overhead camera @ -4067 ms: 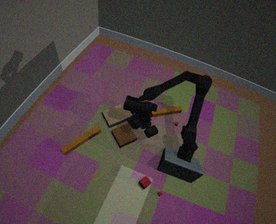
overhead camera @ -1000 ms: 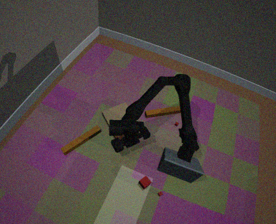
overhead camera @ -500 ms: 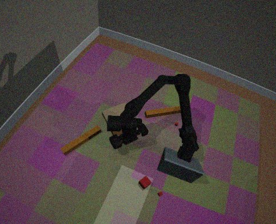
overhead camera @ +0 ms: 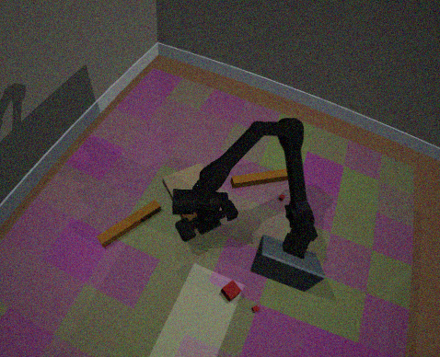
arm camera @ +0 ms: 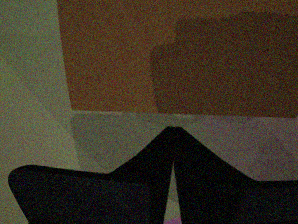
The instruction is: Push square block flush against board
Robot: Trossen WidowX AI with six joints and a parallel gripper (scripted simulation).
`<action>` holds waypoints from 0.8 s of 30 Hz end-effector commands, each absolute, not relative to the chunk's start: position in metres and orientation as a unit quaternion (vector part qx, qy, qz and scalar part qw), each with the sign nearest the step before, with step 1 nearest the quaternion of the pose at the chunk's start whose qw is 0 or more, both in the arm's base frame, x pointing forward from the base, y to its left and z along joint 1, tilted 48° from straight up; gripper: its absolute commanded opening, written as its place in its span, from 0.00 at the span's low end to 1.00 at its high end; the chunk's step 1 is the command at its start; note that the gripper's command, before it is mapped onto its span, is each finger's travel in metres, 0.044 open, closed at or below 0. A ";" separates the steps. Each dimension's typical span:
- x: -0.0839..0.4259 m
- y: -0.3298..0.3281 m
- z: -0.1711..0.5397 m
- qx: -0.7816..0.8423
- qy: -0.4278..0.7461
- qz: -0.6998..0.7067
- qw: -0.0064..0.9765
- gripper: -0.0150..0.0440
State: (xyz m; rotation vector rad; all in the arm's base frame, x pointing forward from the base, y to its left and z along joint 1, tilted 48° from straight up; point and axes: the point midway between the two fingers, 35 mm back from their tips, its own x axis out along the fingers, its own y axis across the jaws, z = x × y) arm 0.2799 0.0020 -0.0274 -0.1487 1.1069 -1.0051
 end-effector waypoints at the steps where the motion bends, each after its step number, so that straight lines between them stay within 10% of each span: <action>1: 0.272 0.005 -0.032 -0.066 0.505 -0.456 0.730 0.25; 24: 0.251 0.051 -0.007 -0.066 0.506 -0.456 0.729 0.25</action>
